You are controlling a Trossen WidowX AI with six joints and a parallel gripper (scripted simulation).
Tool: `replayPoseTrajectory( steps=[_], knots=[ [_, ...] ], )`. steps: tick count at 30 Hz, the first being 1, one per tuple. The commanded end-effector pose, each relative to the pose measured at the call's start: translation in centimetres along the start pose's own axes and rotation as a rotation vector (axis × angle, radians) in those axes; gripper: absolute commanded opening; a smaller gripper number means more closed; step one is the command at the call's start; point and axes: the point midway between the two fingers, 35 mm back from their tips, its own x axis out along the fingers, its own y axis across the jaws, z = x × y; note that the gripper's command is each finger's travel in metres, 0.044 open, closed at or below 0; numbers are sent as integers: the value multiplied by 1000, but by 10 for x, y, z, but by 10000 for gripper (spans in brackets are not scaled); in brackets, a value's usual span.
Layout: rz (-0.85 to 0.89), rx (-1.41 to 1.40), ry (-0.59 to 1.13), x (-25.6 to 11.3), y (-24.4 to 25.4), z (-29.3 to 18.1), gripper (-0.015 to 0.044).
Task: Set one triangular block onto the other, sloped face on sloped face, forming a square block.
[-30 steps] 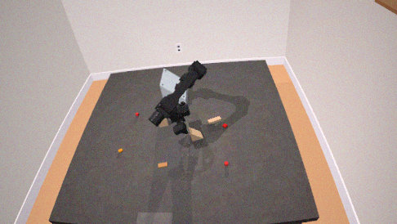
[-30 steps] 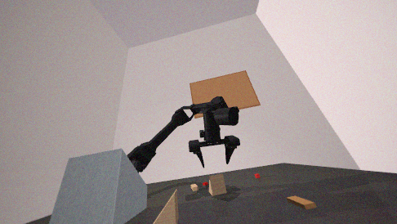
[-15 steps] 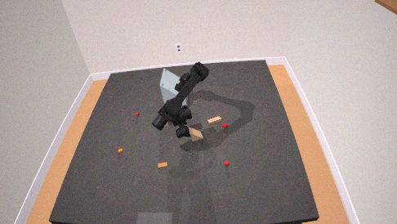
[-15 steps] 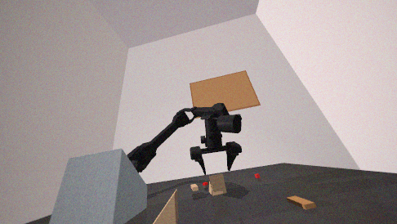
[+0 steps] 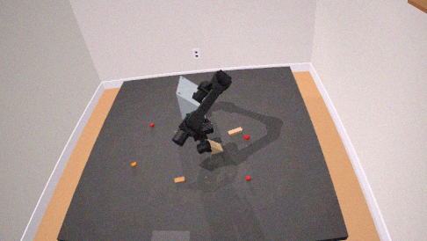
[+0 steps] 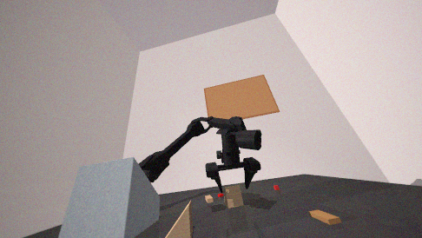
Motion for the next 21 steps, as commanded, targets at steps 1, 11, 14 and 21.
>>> replayPoseTrajectory(
  steps=[1,11,14,21],
  knots=[
    [-2,-1,-2,5,0,2,440],
    [-1,-14,-9,21,1,3,440],
    [0,-18,-11,26,2,3,440],
    [2,-27,-17,37,3,5,440]
  ],
)
